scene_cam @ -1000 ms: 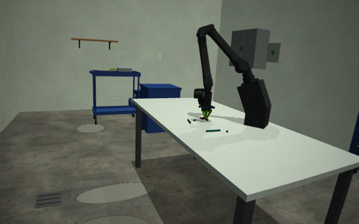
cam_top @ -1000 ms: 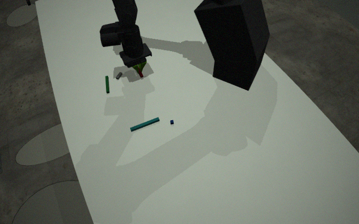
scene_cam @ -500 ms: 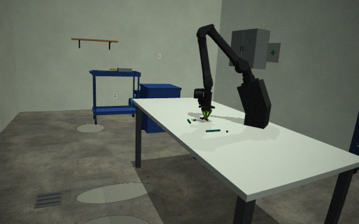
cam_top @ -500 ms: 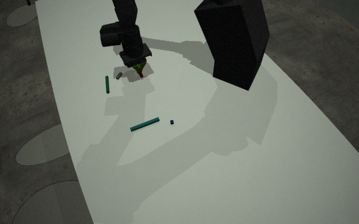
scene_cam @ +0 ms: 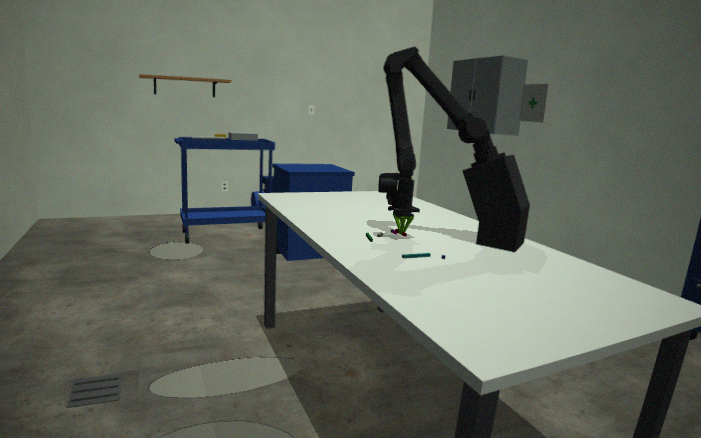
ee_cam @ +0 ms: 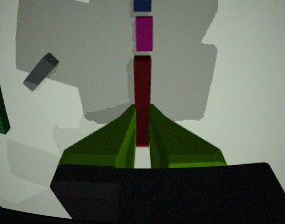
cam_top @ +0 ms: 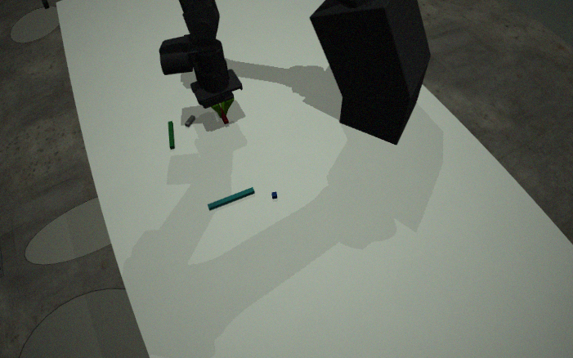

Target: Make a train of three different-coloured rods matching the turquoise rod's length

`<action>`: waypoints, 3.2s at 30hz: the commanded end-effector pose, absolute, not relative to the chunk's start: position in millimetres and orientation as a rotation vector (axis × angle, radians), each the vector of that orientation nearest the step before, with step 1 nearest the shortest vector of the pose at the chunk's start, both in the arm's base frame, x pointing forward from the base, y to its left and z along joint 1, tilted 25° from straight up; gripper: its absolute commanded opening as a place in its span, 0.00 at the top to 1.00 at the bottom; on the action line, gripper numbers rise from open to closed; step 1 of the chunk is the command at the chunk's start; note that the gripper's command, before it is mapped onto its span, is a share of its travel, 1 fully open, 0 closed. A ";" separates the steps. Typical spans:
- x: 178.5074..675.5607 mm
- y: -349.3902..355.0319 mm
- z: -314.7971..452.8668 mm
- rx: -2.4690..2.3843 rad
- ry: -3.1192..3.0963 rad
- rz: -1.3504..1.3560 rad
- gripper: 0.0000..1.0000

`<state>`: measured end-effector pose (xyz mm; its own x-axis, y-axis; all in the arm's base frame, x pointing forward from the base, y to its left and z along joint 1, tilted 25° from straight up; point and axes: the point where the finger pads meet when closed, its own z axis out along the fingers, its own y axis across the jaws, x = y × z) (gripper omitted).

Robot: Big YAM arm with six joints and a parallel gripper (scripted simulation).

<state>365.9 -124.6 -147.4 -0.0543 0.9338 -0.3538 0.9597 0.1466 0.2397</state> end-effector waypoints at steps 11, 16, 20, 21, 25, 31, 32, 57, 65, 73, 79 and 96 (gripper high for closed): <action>365.8 -119.5 -148.8 1.784 2.023 -0.078 0.96; 365.8 -119.5 -148.8 1.784 2.023 -0.078 0.96; 365.8 -119.5 -148.8 1.784 2.023 -0.078 0.96; 365.8 -119.5 -148.8 1.784 2.023 -0.078 0.96; 365.1 -120.0 -151.0 1.786 2.026 -0.082 0.96; 370.5 -125.5 -152.0 1.791 2.012 -0.078 0.96; 370.5 -125.5 -152.0 1.791 2.012 -0.078 0.96; 369.8 -130.6 -158.5 1.801 2.003 -0.079 0.96; 369.8 -130.6 -158.5 1.801 2.003 -0.079 0.96; 369.8 -130.6 -158.5 1.801 2.003 -0.079 0.96; 369.8 -130.6 -158.5 1.801 2.003 -0.079 0.96; 369.8 -130.6 -158.5 1.802 2.003 -0.079 0.77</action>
